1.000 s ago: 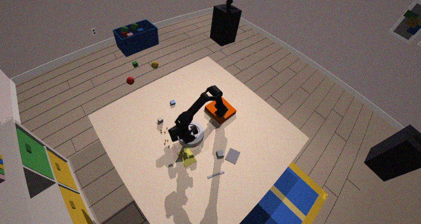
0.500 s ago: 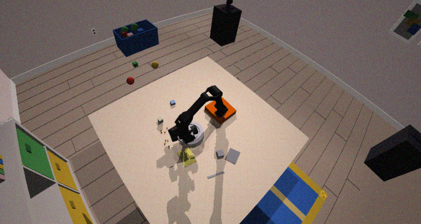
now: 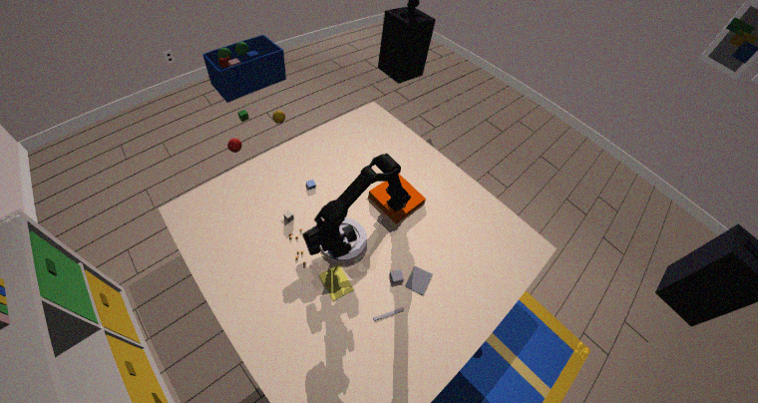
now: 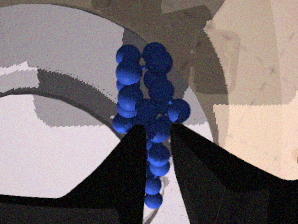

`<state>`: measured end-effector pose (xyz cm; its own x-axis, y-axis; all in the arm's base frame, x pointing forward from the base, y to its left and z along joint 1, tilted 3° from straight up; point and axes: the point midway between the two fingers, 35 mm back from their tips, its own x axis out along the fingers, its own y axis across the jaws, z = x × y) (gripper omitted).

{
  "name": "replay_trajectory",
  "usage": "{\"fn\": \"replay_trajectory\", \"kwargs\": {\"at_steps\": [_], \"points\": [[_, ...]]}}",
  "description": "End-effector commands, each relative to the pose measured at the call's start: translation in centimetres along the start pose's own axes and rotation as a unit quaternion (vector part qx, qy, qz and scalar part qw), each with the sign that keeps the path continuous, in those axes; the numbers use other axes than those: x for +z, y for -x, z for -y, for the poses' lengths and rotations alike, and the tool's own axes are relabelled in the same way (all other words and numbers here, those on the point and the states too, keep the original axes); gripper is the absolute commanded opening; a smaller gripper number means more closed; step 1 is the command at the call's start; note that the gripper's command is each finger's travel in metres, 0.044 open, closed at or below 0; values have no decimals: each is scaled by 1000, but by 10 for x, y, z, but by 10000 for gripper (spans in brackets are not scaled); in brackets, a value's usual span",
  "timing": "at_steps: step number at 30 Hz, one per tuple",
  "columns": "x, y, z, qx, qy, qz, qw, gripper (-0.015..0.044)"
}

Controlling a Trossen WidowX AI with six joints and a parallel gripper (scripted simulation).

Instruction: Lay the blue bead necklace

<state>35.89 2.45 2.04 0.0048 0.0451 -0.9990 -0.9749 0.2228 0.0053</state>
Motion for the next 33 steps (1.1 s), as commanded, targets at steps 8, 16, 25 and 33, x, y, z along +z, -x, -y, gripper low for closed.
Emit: {"fn": "replay_trajectory", "kwargs": {"at_steps": [8, 16, 25, 33], "points": [[0, 0, 0, 0, 0, 0, 1000, 0], [0, 0, 0, 0, 0, 0, 1000, 0], [0, 6, -1, 3, -3, 1, 1000, 0], [-1, 6, 15, 2, -3, 1, 1000, 0]]}}
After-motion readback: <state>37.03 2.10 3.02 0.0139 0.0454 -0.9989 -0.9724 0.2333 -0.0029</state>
